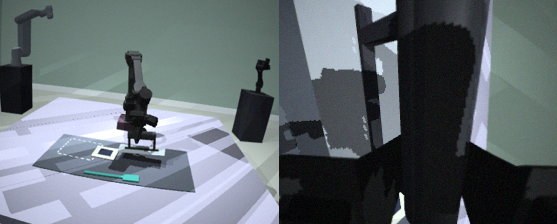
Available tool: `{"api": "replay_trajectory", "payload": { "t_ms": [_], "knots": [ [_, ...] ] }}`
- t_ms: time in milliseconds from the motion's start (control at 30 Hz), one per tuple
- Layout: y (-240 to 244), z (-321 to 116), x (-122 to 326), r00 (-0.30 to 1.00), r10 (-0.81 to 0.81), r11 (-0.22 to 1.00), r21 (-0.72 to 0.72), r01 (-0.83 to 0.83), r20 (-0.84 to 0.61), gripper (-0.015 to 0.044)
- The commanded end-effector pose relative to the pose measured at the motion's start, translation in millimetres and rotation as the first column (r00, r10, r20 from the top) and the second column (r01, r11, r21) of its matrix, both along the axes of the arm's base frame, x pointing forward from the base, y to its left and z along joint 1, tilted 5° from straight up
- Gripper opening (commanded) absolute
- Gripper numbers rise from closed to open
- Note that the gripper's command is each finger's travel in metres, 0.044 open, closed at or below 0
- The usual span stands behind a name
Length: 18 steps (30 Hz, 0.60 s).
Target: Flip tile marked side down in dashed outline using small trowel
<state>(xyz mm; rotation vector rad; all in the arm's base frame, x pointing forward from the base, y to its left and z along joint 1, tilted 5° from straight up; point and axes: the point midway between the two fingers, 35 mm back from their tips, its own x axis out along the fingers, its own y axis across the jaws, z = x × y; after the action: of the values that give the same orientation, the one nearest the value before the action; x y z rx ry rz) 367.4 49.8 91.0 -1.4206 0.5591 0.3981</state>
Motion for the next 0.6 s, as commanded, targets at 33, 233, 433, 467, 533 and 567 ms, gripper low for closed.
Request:
{"api": "replay_trajectory", "payload": {
  "t_ms": [33,233,433,467,533,567],
  "knots": [
    [1.2,1.7,3.4,1.0,0.005,1.0,0.005,-0.005,0.019,0.0],
    [2.2,-7.4,6.4,1.0,0.005,1.0,0.005,-0.005,0.019,0.0],
    [3.1,-16.7,9.0,1.0,0.005,1.0,0.005,-0.005,0.019,0.0],
    [3.3,-18.2,9.4,1.0,0.005,1.0,0.005,-0.005,0.019,0.0],
    [3.5,-21.3,10.2,1.0,0.005,1.0,0.005,-0.005,0.019,0.0],
    [3.7,-22.8,10.5,1.0,0.005,1.0,0.005,-0.005,0.019,0.0]
  ]
}}
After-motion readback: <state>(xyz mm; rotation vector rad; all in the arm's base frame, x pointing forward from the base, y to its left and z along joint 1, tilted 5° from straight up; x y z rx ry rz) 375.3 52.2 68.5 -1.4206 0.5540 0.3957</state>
